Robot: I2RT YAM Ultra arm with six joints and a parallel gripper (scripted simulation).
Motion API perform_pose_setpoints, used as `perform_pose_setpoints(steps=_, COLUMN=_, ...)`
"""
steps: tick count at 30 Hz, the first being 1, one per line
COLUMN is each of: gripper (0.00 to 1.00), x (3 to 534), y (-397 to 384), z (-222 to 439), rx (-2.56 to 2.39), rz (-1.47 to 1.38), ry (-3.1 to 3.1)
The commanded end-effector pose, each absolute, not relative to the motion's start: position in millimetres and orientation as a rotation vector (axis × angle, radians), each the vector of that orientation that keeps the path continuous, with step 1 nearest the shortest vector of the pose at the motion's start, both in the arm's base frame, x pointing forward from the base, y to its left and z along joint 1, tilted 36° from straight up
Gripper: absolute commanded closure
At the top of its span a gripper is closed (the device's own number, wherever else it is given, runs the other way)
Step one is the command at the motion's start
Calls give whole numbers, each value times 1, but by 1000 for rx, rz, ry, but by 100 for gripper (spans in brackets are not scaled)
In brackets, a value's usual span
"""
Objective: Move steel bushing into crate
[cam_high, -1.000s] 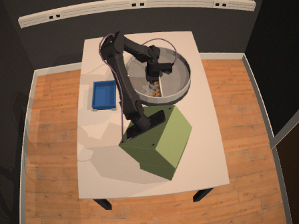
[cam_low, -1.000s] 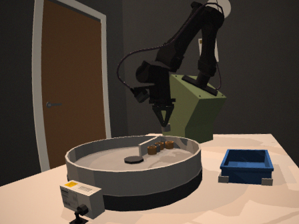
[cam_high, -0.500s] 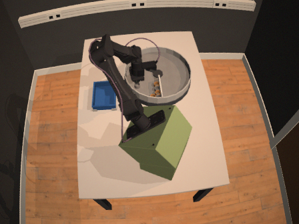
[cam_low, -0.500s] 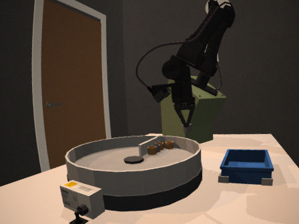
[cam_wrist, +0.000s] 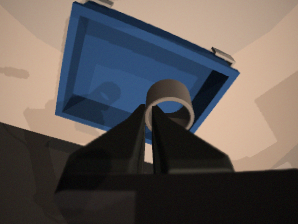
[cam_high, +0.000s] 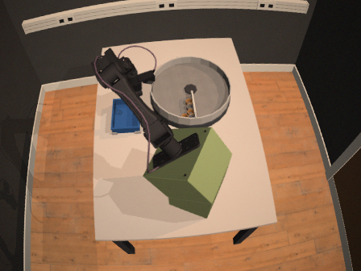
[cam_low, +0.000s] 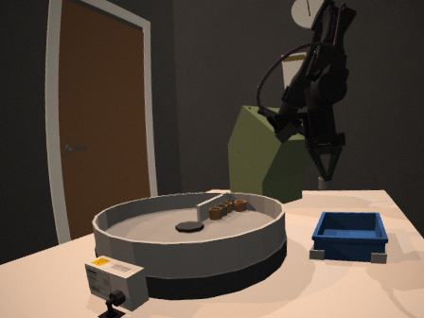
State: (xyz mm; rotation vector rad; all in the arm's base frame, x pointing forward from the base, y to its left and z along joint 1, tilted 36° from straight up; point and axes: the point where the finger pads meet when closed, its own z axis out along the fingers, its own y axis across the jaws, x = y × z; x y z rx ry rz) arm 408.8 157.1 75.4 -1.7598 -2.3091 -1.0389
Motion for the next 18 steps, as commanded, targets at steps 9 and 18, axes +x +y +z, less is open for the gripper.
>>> perform_pose_setpoints(steps=9, gripper=100, x=419, y=197, z=105, rx=-1778, rz=-961, ry=-2370)
perform_pose_setpoints(steps=18, gripper=100, x=424, y=197, z=112, rx=-1787, rz=-971, ry=-2375)
